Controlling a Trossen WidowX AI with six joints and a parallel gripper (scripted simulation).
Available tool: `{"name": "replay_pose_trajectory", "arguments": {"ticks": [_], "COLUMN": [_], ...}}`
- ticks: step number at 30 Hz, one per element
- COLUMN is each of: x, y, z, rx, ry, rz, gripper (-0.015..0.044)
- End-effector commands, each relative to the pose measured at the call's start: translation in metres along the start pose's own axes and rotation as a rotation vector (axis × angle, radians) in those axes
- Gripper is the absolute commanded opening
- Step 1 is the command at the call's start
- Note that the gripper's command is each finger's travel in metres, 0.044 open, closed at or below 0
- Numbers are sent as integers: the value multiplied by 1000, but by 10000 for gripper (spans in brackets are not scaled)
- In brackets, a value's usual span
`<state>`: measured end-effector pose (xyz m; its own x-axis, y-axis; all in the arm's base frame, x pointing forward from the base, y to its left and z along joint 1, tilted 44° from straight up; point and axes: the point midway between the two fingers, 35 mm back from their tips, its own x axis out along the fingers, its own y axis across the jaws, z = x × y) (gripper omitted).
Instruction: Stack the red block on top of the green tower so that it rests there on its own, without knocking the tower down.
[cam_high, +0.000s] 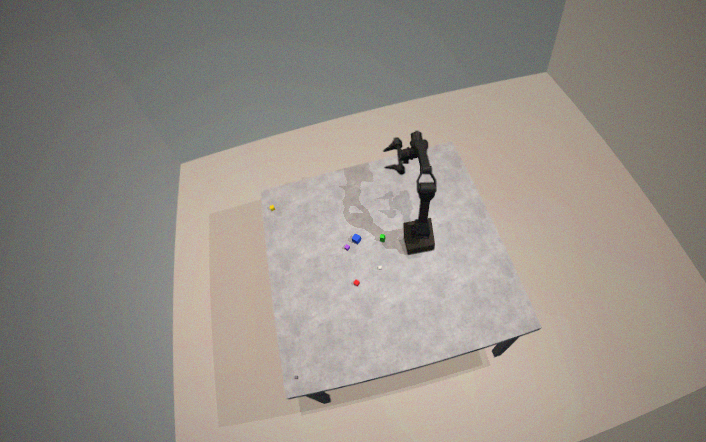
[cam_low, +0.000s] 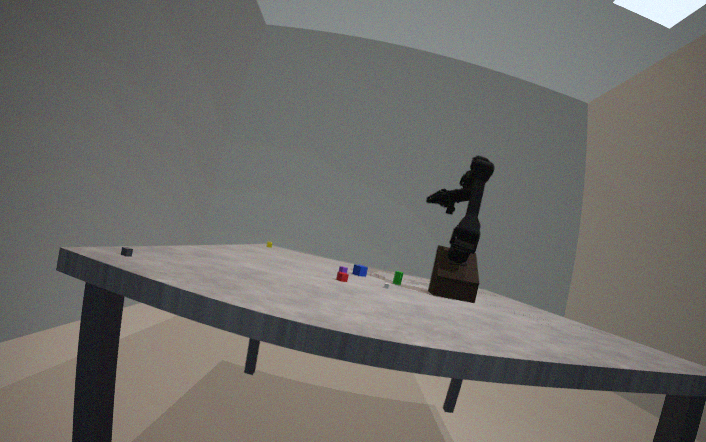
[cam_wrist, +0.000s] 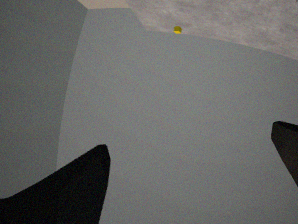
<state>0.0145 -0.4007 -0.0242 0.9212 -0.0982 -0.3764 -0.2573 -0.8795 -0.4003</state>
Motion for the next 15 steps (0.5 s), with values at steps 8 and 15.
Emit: {"name": "replay_pose_trajectory", "arguments": {"ticks": [8, 15], "x": [83, 134], "y": [-46, -88], "z": [-33, -50], "rx": [-468, -789], "ry": [-120, -152], "rz": [-210, -370], "gripper": [440, 440]}}
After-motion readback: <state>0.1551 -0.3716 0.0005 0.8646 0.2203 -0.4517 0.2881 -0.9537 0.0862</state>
